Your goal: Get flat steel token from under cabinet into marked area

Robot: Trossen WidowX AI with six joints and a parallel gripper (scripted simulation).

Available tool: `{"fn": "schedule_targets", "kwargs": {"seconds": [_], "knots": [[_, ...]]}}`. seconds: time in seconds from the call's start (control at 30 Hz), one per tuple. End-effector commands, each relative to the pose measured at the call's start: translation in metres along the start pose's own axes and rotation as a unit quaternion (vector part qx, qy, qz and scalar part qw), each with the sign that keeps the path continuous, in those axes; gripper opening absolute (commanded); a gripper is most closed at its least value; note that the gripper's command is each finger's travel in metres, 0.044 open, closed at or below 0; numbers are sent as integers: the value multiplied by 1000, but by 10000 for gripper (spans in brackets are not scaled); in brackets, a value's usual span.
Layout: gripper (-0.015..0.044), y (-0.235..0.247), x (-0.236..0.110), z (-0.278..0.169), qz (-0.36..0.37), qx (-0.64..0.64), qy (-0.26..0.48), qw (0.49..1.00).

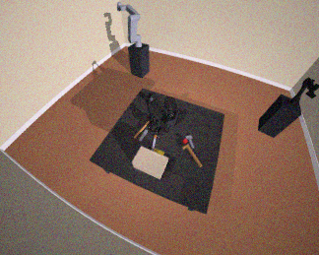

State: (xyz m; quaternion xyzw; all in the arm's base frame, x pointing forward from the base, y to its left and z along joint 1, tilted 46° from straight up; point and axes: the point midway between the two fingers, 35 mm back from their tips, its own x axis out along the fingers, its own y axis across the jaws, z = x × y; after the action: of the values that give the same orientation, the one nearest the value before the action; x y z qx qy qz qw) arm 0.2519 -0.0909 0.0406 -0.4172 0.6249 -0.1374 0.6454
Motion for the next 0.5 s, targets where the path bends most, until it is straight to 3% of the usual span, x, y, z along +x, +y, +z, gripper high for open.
{"fn": "schedule_targets", "kwargs": {"seconds": [0.0,0.47], "knots": [[0,-5,-1,0,-4,9,-1,1000],[0,-11,-1,-2,-4,9,-1,1000]]}}
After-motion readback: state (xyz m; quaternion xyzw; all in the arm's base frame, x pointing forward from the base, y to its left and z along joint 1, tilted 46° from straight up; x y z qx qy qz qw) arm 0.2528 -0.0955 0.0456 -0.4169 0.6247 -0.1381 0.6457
